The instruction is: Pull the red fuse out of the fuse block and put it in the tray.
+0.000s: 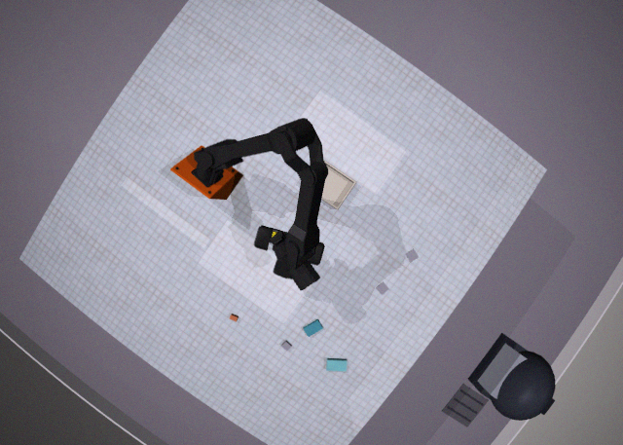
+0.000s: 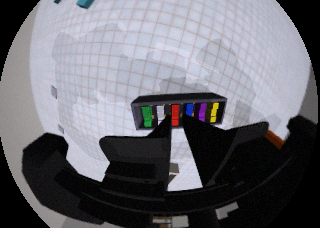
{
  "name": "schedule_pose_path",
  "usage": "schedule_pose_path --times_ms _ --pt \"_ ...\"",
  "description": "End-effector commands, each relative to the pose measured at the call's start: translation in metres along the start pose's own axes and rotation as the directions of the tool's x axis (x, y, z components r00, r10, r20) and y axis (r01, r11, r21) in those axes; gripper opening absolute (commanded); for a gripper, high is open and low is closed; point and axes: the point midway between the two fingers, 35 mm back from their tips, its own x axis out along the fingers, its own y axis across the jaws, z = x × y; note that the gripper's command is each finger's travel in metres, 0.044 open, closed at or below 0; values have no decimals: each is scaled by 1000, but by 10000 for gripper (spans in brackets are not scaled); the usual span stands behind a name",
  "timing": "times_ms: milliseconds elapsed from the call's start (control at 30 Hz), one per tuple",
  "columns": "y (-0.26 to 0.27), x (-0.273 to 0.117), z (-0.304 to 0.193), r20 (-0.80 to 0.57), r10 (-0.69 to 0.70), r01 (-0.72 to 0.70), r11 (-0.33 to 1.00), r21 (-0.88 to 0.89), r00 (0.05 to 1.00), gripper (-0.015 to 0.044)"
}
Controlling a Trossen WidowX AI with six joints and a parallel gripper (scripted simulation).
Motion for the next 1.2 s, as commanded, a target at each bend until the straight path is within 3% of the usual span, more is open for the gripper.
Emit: schedule_pose_path --times_ms 0,500,833,1167 --pt "0 1 0 -3 3 -3 1000 4 1000 69" --pt "0 11 0 -3 4 -4 1000 4 1000 69" --pt "0 10 0 0 0 0 1000 0 1000 2" --pt "0 7 0 0 1 -1 1000 0 1000 0"
